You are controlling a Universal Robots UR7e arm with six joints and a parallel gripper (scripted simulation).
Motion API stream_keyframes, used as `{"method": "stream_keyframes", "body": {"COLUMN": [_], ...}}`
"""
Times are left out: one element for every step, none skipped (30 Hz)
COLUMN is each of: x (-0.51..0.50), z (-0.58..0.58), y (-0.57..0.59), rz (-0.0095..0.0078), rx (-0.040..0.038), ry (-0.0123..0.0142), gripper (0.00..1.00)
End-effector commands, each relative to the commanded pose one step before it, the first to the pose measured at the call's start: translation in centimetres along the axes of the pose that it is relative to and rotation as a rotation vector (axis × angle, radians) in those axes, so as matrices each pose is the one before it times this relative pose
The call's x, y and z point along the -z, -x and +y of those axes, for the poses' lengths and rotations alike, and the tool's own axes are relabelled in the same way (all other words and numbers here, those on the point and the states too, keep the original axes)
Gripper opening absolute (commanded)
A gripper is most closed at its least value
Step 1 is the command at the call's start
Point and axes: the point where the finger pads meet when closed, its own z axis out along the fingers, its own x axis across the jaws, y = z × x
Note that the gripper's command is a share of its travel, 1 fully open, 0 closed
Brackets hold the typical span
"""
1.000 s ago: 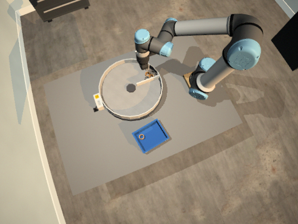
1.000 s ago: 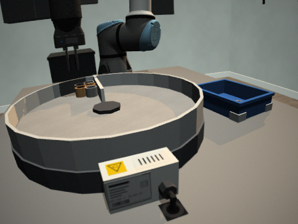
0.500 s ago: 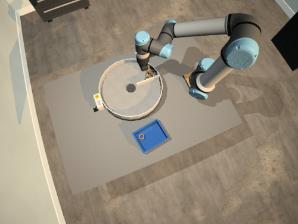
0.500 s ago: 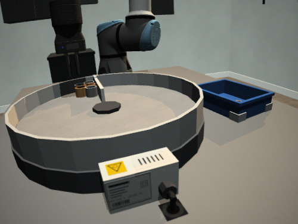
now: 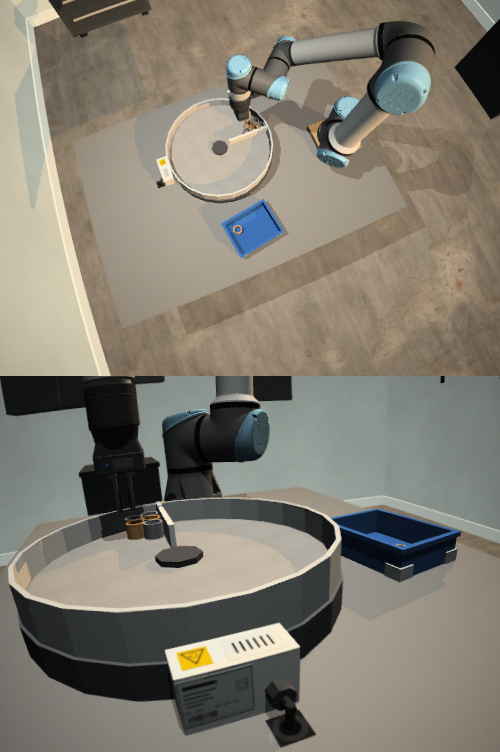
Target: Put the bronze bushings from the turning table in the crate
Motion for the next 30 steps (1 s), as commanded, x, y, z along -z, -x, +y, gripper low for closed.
{"method": "stream_keyframes", "body": {"x": [-0.130,0.000,0.000,0.000,0.000,0.000,0.000,-0.282,-0.293,-0.293,-0.293,-0.293,0.000,0.000,0.000,0.000,0.000,0.000,0.000,0.000,0.000,0.000,0.000,0.000,-0.126,-0.137,-0.137,-0.137,-0.137,0.000], "z": [0.063,0.000,0.000,0.000,0.000,0.000,0.000,-0.006,0.000,0.000,0.000,0.000,0.000,0.000,0.000,0.000,0.000,0.000,0.000,0.000,0.000,0.000,0.000,0.000,-0.005,0.001,0.001,0.001,0.001,0.000], "y": [0.059,0.000,0.000,0.000,0.000,0.000,0.000,-0.005,0.000,0.000,0.000,0.000,0.000,0.000,0.000,0.000,0.000,0.000,0.000,0.000,0.000,0.000,0.000,0.000,-0.004,0.001,0.001,0.001,0.001,0.000], "rz": [-0.00179,0.00000,0.00000,0.00000,0.00000,0.00000,0.00000,0.00023,0.00000,0.00000,0.00000,0.00000,0.00000,0.00000,0.00000,0.00000,0.00000,0.00000,0.00000,0.00000,0.00000,0.00000,0.00000,0.00000,0.00021,-0.00004,-0.00004,-0.00004,-0.00004,0.00000], "rx": [0.00000,0.00000,0.00000,0.00000,0.00000,0.00000,0.00000,0.00000,0.00001,0.00001,0.00001,0.00001,0.00000,0.00000,0.00000,0.00000,0.00000,0.00000,0.00000,0.00000,0.00000,0.00000,0.00000,0.00000,-0.00001,0.00000,0.00000,0.00000,0.00000,0.00000], "ry": [0.00190,0.00000,0.00000,0.00000,0.00000,0.00000,0.00000,-0.00023,0.00000,0.00000,0.00000,0.00000,0.00000,0.00000,0.00000,0.00000,0.00000,0.00000,0.00000,0.00000,0.00000,0.00000,0.00000,0.00000,-0.00020,0.00003,0.00003,0.00003,0.00003,0.00000], "gripper": [0.40,0.40,0.40,0.40,0.40,0.40,0.40,0.40,0.40,0.40,0.40,0.40,0.40,0.40,0.40,0.40,0.40,0.40,0.40,0.40,0.40,0.40,0.40,0.40,0.40,0.40,0.40,0.40,0.40,0.40]}}
